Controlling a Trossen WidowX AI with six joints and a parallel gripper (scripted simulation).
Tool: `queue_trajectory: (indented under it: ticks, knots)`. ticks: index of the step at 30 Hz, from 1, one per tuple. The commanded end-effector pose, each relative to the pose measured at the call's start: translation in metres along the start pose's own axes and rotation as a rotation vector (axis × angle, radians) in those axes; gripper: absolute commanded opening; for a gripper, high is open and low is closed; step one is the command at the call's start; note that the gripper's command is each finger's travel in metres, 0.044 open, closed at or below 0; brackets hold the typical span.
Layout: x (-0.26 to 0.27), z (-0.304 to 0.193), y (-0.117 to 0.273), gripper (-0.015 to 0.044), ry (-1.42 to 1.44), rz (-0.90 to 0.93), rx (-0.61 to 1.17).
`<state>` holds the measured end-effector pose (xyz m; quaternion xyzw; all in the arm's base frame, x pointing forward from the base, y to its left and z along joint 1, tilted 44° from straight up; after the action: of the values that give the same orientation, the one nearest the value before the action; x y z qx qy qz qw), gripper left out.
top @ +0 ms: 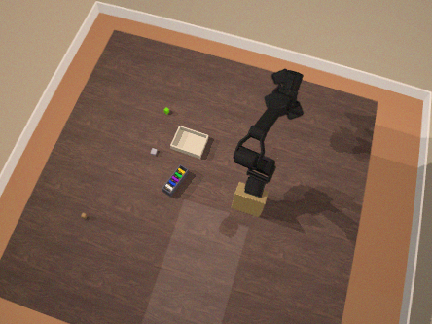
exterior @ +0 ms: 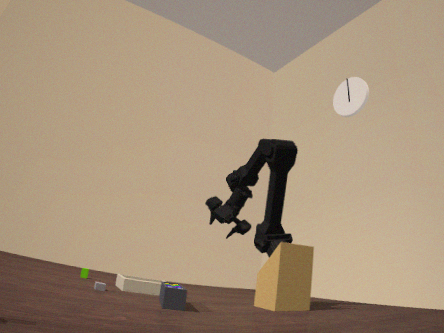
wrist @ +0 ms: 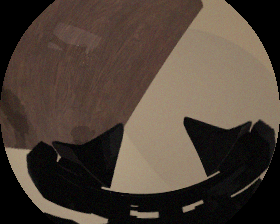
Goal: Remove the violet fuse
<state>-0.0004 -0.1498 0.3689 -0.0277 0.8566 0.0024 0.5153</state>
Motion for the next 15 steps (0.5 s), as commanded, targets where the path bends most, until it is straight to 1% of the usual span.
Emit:
queue_trajectory:
  ticks: [1, 6, 12, 13, 15]
  knots:
    - [0.000, 0.001, -0.001, 0.0374, -0.013, 0.003, -0.007]
    - [0.009, 0.028, -0.038, 0.0243, -0.329, 0.125, -0.178]
    - [0.017, 0.091, -0.075, 0.0085, -0.667, 0.380, -0.351]
    - [0.018, 0.104, -0.079, 0.0074, -0.710, 0.429, -0.370]
    - [0.020, 0.131, -0.084, 0.0074, -0.787, 0.530, -0.399]
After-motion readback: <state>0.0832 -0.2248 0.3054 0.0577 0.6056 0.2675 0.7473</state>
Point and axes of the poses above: the point midway between the two fingers, 35 mm back from their tips, its own y axis back along the fingers, its own x axis across the jaws, z = x × y, the point moved 3 cm from there along y, back along the fingers, and after that the axes turned 11 degrees about -y, right-handed, at the moved point
